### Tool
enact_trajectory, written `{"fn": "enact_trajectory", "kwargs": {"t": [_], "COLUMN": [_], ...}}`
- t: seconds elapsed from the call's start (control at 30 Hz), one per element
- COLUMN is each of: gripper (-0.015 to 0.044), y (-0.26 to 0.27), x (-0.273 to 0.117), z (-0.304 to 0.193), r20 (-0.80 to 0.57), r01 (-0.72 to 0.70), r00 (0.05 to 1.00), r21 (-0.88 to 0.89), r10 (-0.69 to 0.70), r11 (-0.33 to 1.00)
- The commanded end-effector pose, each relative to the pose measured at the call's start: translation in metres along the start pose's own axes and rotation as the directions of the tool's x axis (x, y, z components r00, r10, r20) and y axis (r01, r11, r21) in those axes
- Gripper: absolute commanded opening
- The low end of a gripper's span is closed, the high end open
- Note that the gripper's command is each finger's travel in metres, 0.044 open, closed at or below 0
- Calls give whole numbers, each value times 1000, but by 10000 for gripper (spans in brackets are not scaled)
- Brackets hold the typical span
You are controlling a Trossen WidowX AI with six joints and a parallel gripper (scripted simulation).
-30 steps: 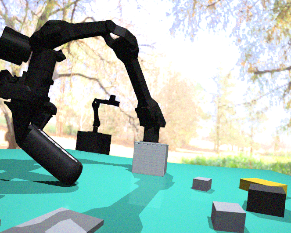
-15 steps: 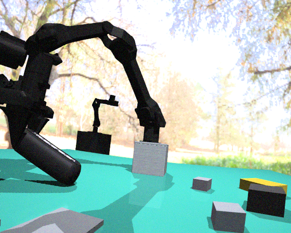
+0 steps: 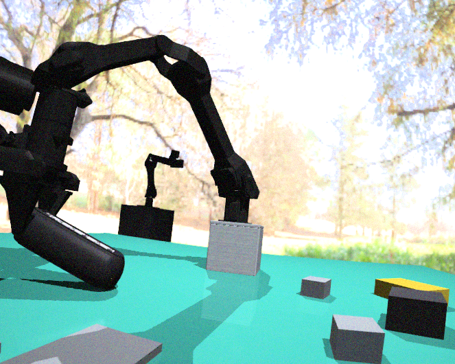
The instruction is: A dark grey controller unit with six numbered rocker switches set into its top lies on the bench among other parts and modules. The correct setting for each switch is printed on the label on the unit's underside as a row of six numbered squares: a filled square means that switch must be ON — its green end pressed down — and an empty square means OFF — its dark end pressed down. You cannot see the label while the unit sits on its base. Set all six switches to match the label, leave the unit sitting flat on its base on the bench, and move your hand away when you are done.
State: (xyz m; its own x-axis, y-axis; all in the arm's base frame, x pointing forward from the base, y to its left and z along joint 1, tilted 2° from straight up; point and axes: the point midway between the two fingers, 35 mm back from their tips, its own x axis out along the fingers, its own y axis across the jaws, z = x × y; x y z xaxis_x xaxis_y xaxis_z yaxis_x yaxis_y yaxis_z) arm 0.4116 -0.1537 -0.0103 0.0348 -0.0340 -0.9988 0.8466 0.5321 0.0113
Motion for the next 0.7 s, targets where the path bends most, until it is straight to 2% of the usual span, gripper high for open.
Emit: {"fn": "enact_trajectory", "kwargs": {"t": [0.0,0.67], "gripper": [338,338], "y": [-1,-1], "x": [11,26], "z": [-4,1], "r20": [-26,-26], "r01": [15,15], "r00": [1000,1000], "r21": [-12,-12], "r10": [-15,-15], "r11": [1000,1000]}}
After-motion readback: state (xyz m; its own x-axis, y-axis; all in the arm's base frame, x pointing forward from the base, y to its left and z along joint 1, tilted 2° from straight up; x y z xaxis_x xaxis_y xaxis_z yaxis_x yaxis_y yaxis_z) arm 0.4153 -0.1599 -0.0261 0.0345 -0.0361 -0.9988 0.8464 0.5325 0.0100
